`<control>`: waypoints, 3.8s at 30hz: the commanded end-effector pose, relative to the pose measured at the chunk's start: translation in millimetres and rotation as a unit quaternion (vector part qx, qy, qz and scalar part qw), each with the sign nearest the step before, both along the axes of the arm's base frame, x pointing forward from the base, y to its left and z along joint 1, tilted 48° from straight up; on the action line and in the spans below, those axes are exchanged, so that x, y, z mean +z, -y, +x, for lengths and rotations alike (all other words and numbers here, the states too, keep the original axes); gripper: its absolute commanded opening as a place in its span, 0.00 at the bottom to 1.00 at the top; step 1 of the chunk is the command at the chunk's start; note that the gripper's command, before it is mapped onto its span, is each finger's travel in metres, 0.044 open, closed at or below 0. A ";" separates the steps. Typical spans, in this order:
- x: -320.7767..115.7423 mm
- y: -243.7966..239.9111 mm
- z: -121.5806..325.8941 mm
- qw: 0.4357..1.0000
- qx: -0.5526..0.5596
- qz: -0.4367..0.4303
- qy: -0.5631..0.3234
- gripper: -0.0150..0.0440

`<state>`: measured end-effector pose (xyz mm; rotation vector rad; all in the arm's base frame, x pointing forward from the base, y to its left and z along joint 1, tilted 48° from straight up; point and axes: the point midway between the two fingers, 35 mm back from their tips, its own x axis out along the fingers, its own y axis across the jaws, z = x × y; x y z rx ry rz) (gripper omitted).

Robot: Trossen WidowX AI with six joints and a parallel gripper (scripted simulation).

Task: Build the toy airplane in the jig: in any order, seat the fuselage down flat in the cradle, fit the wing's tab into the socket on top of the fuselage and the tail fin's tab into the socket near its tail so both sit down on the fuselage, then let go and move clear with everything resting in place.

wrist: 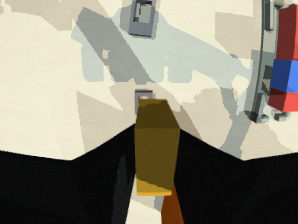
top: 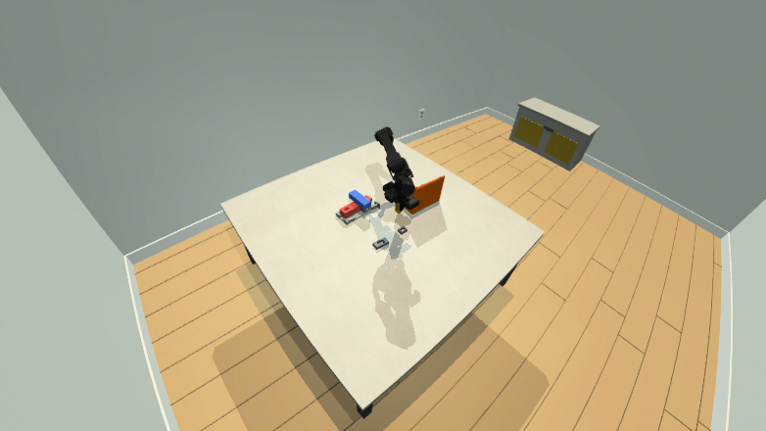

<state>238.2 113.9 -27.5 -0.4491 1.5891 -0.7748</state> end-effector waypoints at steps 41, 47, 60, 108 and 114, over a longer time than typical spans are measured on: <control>54.3 80.8 64.4 0.999 0.021 0.029 -0.001 0.25; 62.3 93.9 70.6 0.999 0.023 0.028 0.000 0.25; 81.0 125.9 81.5 0.999 0.027 0.021 0.000 0.25; 143.6 230.2 85.4 0.999 0.023 -0.021 -0.015 0.37; 143.6 230.2 85.4 0.999 0.023 -0.021 -0.015 0.37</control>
